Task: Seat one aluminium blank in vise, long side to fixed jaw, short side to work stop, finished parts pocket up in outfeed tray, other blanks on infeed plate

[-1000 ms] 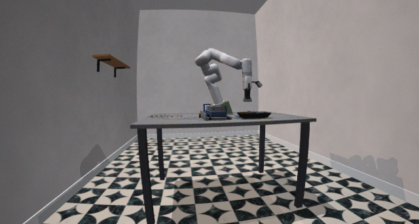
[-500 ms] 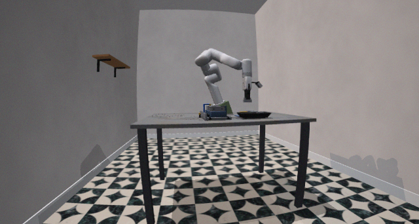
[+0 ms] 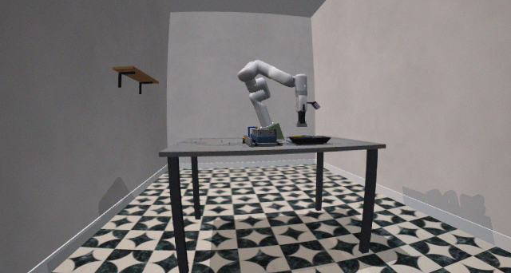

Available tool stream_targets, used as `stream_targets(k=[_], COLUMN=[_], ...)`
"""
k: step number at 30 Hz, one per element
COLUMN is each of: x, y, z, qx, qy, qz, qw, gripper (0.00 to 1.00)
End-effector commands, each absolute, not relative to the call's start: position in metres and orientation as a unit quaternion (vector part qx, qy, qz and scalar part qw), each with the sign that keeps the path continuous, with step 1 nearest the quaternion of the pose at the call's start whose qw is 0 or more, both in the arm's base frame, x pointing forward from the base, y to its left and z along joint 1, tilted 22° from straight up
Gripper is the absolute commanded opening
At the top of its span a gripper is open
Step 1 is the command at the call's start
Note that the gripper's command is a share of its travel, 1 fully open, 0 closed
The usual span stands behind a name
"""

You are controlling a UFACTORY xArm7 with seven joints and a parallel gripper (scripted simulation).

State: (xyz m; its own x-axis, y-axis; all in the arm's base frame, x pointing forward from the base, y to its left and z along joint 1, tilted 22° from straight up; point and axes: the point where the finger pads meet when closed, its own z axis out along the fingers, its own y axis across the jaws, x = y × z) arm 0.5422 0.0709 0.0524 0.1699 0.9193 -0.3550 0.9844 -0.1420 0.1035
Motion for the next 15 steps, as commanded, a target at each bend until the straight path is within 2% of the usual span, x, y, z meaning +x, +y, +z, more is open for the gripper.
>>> stream_targets(k=[1, 15], x=[0.544, 0.545], y=[0.070, 0.061], z=[0.048, 0.027], qx=[0.748, 0.748], qy=[0.636, 0.636], qz=[-0.101, -0.101], qw=[0.158, 0.158], gripper=[0.00, 0.00])
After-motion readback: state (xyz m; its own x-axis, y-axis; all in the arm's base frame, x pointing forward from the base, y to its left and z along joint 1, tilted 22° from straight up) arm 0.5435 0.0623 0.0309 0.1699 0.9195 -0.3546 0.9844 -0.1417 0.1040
